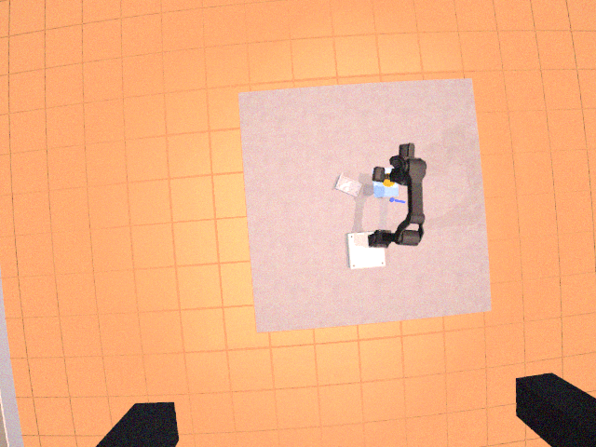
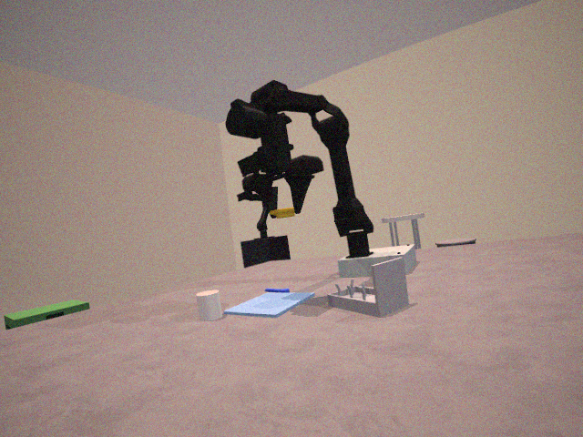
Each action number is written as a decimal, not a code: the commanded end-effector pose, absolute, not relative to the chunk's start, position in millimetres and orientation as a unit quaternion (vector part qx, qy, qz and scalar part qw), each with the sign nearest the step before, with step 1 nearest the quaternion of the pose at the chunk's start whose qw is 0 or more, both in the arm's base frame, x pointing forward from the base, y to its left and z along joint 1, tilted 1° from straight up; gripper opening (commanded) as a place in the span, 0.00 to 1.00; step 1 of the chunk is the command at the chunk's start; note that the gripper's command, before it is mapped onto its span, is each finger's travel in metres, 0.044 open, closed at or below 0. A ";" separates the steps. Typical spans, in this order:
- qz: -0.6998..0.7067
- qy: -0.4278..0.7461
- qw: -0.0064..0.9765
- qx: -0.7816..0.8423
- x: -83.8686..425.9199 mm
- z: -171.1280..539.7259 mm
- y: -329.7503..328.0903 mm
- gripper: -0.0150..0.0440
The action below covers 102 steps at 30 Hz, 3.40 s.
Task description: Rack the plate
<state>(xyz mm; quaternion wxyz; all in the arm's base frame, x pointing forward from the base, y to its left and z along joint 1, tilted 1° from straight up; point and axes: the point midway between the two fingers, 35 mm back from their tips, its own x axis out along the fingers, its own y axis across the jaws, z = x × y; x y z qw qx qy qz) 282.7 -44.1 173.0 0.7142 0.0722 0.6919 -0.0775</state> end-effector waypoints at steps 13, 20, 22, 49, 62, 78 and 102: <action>-0.163 0.676 0.700 0.164 250.9 169.3 21.0 0.25; -0.090 0.667 0.715 0.189 276.4 142.0 30.1 0.25; -0.066 0.662 0.721 0.195 283.9 134.0 32.5 0.25; 0.236 0.492 0.810 0.214 345.3 58.1 41.3 0.25; 0.354 0.356 0.847 0.174 341.9 43.1 36.6 0.25; 0.468 0.159 0.866 0.080 307.1 43.1 35.2 0.25; 0.523 -0.003 0.852 -0.014 261.3 52.4 38.2 0.25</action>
